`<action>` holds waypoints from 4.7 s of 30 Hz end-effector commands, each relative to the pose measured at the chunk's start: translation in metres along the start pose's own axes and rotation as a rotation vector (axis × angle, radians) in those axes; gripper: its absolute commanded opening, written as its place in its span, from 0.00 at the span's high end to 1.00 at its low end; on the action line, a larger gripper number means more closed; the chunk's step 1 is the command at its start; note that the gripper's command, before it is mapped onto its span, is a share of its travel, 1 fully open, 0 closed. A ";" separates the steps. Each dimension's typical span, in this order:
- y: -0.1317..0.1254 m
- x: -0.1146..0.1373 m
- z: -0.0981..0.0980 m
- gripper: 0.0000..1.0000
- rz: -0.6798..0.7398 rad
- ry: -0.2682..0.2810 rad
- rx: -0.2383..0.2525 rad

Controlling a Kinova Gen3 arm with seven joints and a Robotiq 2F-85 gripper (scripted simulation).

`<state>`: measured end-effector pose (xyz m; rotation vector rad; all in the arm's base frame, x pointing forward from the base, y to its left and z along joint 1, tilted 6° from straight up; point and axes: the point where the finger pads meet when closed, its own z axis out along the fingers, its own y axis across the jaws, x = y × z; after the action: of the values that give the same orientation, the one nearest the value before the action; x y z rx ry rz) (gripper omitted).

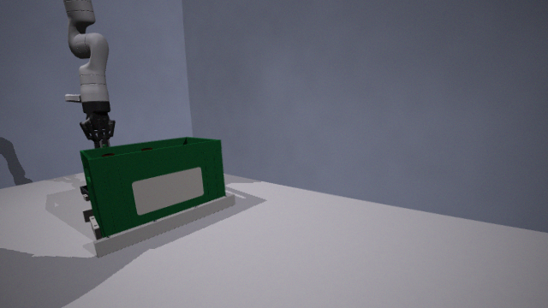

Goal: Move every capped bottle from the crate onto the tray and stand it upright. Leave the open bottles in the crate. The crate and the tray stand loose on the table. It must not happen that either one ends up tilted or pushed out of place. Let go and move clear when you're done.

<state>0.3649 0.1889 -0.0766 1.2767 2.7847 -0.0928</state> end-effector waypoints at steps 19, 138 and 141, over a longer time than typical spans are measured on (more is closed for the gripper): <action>0.003 -0.002 0.002 1.00 0.004 -0.004 -0.007; 0.004 -0.001 0.002 0.00 0.002 -0.001 -0.006; 0.004 -0.001 0.002 0.00 0.002 -0.001 -0.006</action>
<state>0.3681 0.1897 -0.0789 1.2785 2.7815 -0.0876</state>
